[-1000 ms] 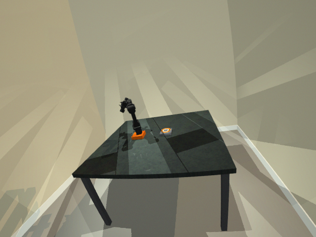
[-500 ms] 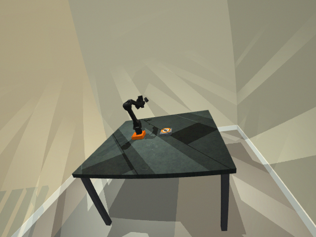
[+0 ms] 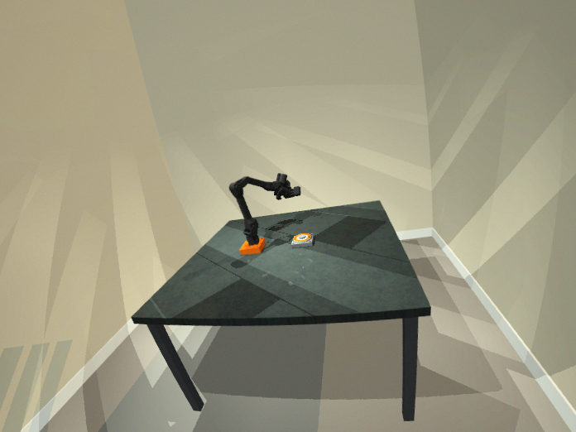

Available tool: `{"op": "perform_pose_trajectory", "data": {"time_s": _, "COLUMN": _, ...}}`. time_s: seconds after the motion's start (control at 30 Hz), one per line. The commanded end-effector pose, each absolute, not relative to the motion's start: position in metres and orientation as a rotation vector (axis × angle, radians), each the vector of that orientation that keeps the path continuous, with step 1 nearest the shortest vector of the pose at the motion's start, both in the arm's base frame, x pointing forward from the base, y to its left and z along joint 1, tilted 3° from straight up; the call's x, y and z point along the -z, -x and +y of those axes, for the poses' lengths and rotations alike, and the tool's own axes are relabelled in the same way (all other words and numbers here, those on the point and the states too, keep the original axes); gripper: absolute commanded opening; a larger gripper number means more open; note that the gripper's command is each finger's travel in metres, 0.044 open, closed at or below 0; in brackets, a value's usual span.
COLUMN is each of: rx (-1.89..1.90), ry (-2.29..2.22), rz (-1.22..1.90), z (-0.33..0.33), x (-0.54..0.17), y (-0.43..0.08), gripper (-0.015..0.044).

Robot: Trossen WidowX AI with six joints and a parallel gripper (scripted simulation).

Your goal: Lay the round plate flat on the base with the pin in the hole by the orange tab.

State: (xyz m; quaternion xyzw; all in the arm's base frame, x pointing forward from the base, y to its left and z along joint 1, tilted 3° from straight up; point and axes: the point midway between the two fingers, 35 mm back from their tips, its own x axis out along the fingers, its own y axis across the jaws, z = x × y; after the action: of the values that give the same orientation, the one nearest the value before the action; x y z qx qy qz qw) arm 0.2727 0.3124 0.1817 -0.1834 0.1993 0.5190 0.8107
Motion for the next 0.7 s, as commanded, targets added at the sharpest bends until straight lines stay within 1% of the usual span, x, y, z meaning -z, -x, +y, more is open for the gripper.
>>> {"op": "perform_pose_trajectory", "data": {"time_s": 0.0, "rx": -0.966, "ry": 0.361, "rz": 0.566, "z": 0.280, "x": -0.168, "y": -0.309, "gripper": 0.0000}}
{"op": "perform_pose_trajectory", "data": {"time_s": 0.07, "rx": -0.830, "ry": 0.323, "rz": 0.704, "z": 0.243, "x": -0.152, "y": -0.337, "gripper": 0.0000}}
{"op": "perform_pose_trajectory", "data": {"time_s": 0.17, "rx": -0.653, "ry": 0.263, "rz": 0.872, "z": 0.192, "x": -0.134, "y": -0.363, "gripper": 0.0000}}
{"op": "perform_pose_trajectory", "data": {"time_s": 0.23, "rx": -0.608, "ry": 0.248, "rz": 0.914, "z": 0.177, "x": -0.129, "y": -0.368, "gripper": 0.0000}}
{"op": "perform_pose_trajectory", "data": {"time_s": 0.33, "rx": -0.416, "ry": 0.174, "rz": 1.088, "z": 0.115, "x": -0.110, "y": -0.382, "gripper": 0.0000}}
{"op": "perform_pose_trajectory", "data": {"time_s": 0.43, "rx": -0.237, "ry": 0.093, "rz": 1.248, "z": 0.055, "x": -0.096, "y": -0.383, "gripper": 0.0000}}
{"op": "perform_pose_trajectory", "data": {"time_s": 0.5, "rx": -0.200, "ry": 0.076, "rz": 1.285, "z": 0.043, "x": -0.093, "y": -0.382, "gripper": 0.0000}}
{"op": "perform_pose_trajectory", "data": {"time_s": 0.67, "rx": 0.066, "ry": -0.066, "rz": 1.554, "z": -0.044, "x": -0.077, "y": -0.355, "gripper": 0.0000}}
